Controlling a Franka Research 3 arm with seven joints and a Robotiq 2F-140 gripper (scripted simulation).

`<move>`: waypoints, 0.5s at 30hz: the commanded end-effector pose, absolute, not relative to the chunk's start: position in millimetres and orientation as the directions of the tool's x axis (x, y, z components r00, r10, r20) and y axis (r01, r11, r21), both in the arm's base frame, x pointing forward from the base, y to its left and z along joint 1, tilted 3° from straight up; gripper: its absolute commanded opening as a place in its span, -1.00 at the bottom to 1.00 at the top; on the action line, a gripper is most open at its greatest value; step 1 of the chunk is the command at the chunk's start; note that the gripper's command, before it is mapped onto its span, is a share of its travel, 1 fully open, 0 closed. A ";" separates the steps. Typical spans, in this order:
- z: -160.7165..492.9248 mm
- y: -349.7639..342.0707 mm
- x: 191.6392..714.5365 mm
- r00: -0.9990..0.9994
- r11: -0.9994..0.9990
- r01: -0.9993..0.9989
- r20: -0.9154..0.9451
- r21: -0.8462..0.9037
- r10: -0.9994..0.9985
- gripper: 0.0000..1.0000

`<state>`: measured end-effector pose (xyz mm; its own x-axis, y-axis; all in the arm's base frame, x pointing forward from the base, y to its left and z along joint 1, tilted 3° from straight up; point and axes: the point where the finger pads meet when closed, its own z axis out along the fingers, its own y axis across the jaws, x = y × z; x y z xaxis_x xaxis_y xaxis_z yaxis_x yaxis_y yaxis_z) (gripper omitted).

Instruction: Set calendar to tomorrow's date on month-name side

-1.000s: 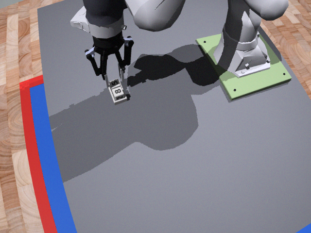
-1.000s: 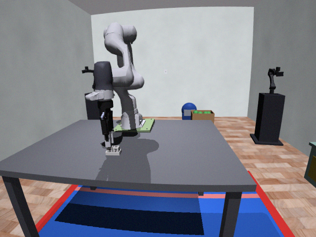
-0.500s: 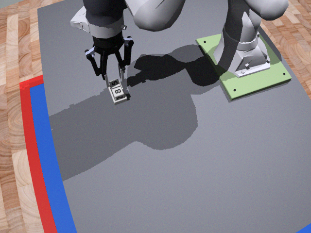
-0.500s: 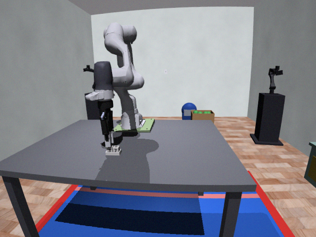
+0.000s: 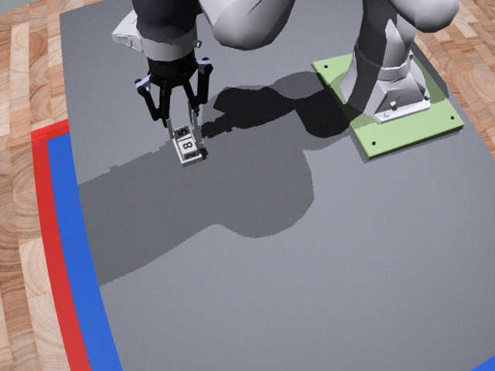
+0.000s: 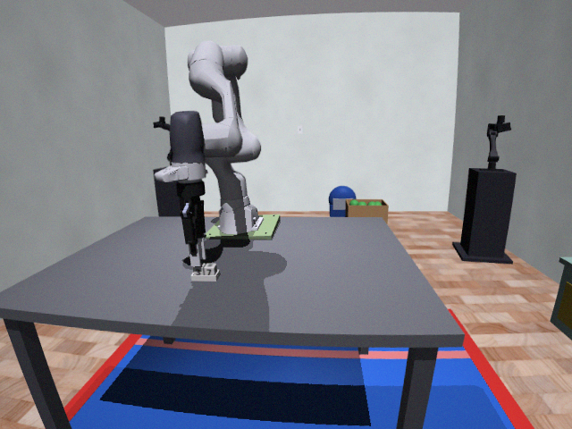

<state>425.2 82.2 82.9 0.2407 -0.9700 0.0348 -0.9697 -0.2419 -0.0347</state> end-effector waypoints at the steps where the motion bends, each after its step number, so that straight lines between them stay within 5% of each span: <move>1: 81.4 81.0 425.7 0.237 -0.238 -0.970 0.036 -0.036 -0.971 -0.44; 15: 62.8 80.5 426.5 0.237 -0.238 -0.970 0.036 -0.036 -0.971 -0.44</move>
<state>423.8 81.3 67.2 0.2445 -0.9690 0.0344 -0.9691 -0.2455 -0.0262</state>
